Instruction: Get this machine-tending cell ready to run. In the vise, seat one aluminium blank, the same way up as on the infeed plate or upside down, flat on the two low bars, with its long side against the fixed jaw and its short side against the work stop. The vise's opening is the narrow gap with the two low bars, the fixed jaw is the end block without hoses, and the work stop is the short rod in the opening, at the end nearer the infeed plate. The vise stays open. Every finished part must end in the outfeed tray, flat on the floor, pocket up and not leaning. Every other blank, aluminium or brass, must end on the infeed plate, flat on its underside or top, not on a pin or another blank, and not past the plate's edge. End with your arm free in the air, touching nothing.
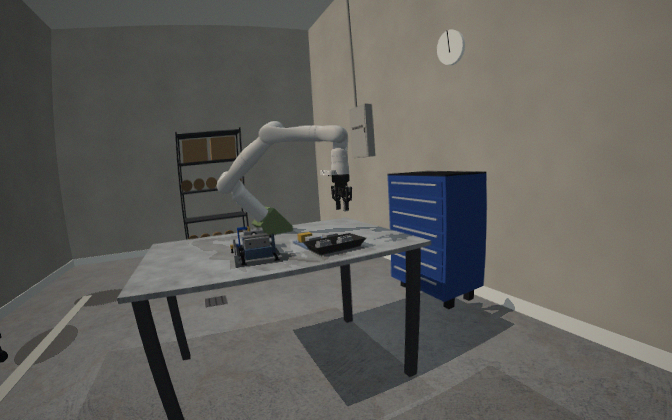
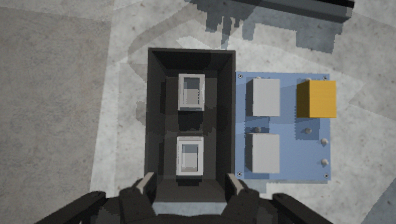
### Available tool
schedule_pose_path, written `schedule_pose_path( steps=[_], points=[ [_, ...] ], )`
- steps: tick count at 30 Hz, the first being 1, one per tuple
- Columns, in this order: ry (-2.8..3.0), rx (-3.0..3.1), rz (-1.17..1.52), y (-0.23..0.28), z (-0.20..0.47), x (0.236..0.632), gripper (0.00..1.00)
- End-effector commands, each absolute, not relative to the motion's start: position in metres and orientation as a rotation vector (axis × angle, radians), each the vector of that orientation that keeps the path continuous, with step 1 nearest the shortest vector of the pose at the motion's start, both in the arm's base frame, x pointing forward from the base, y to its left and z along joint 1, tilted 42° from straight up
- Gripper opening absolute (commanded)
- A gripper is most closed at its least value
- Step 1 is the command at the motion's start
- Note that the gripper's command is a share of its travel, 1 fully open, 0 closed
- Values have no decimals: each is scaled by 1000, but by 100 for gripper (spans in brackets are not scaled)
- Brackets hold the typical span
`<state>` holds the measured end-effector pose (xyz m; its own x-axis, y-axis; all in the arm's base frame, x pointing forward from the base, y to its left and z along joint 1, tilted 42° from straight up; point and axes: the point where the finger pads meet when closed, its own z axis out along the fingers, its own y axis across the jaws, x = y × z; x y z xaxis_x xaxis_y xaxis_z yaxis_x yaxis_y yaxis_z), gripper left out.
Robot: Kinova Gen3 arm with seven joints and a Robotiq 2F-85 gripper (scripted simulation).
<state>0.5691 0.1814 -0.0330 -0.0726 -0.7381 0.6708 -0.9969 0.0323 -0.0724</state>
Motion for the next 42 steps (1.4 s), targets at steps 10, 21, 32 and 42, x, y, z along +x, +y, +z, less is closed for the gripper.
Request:
schedule_pose_path(
  steps=[10,21,32,42],
  points=[
    [-1867,1766,760,199,-18,571,67],
    [-1867,1766,760,199,-18,571,0],
    [-1867,1766,760,199,-18,571,0],
    [-1867,1766,760,199,-18,571,0]
  ],
)
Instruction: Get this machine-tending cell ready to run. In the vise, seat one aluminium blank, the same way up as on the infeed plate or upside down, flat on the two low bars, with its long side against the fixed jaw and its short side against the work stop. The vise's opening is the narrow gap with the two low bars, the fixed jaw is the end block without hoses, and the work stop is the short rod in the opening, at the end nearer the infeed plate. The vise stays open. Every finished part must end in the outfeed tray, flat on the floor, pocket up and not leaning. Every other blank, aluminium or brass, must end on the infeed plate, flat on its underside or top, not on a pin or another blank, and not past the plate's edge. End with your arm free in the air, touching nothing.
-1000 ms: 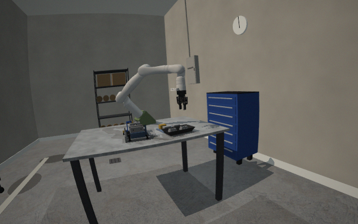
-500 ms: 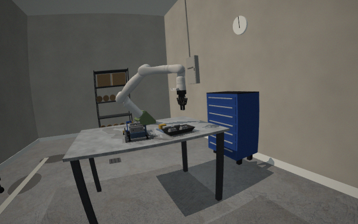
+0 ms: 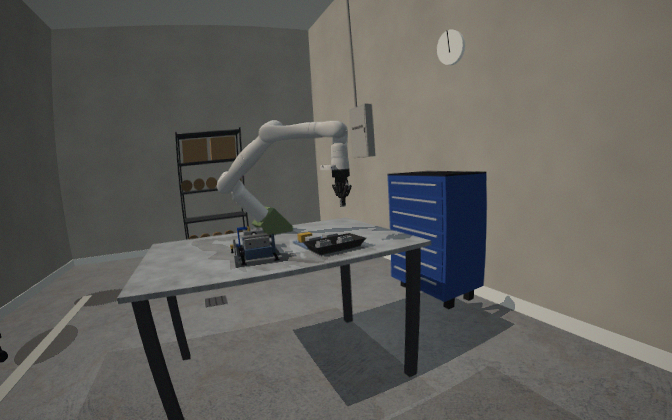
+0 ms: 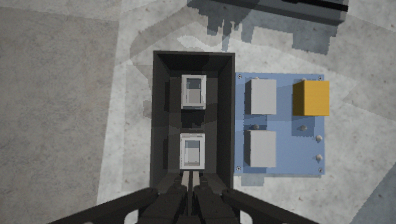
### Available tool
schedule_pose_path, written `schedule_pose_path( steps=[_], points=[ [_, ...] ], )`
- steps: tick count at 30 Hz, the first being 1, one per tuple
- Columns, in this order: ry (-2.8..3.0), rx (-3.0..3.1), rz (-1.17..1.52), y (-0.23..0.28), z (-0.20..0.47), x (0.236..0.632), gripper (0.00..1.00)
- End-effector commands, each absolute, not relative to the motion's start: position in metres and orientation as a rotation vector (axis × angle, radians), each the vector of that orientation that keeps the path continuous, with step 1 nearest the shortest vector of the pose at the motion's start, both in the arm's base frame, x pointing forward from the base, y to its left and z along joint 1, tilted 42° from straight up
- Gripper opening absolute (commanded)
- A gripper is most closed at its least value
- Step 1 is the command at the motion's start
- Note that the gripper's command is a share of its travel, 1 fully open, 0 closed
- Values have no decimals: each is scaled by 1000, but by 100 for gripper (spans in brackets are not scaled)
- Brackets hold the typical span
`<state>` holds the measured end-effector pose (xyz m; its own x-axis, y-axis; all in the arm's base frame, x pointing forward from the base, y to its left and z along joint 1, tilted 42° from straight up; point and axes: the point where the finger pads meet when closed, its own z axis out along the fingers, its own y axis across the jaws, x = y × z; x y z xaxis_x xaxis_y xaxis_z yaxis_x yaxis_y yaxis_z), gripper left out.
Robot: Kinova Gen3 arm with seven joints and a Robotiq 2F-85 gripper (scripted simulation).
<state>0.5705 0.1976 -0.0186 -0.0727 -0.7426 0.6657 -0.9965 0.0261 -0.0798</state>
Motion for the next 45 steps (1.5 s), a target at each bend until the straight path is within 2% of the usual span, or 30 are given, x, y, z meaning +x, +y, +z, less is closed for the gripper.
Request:
schedule_pose_path(
  steps=[1,14,27,35,36,45],
  points=[
    [-1867,1766,760,199,-18,571,0],
    [-1867,1766,762,201,-19,558,0],
    [-1867,1765,760,197,-21,463,0],
    [-1867,1764,759,195,-21,452,0],
    [-1867,1764,759,195,-21,452,67],
    [-1867,1764,759,195,-21,452,67]
  ],
)
